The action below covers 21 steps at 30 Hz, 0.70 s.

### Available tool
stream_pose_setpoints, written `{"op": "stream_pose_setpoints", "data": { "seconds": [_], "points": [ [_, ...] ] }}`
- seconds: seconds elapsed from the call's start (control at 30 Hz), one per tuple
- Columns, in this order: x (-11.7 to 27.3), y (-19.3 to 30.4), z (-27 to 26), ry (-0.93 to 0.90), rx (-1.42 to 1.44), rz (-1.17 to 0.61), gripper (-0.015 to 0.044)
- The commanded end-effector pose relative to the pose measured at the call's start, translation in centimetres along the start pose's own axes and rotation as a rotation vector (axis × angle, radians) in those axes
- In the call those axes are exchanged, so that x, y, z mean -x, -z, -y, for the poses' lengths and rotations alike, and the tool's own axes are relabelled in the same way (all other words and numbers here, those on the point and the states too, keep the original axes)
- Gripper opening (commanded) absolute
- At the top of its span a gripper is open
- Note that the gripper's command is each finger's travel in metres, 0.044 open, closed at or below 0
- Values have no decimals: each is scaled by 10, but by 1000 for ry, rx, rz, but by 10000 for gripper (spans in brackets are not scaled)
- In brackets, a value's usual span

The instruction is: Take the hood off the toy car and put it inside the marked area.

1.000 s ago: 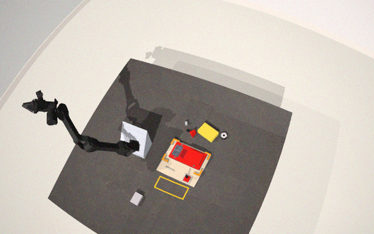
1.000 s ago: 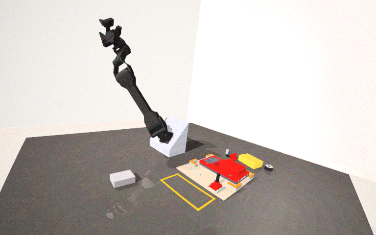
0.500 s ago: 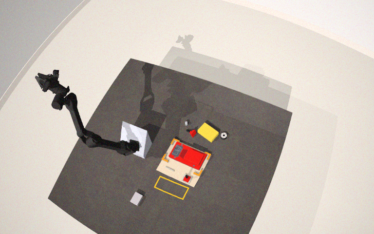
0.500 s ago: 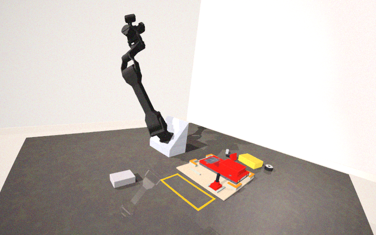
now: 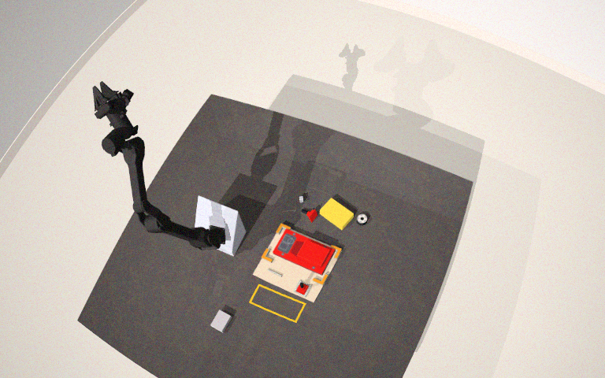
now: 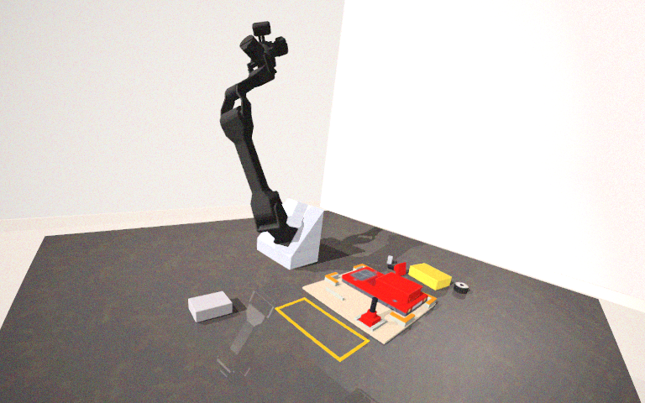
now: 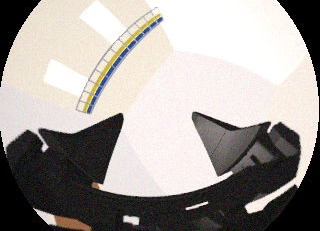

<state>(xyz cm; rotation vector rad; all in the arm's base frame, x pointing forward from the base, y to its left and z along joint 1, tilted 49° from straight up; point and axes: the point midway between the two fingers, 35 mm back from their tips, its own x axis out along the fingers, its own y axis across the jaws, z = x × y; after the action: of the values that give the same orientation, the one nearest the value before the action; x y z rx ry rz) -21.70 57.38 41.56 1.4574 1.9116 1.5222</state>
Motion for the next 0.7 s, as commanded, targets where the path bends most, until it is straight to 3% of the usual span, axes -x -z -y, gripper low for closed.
{"op": "stream_pose_setpoints", "data": {
  "seconds": [0.0,0.3,0.67],
  "points": [
    [5,-38,5,30,33,89,440],
    [32,-140,15,143,129,343,440],
    [92,-251,19,304,216,617,440]
  ]
}}
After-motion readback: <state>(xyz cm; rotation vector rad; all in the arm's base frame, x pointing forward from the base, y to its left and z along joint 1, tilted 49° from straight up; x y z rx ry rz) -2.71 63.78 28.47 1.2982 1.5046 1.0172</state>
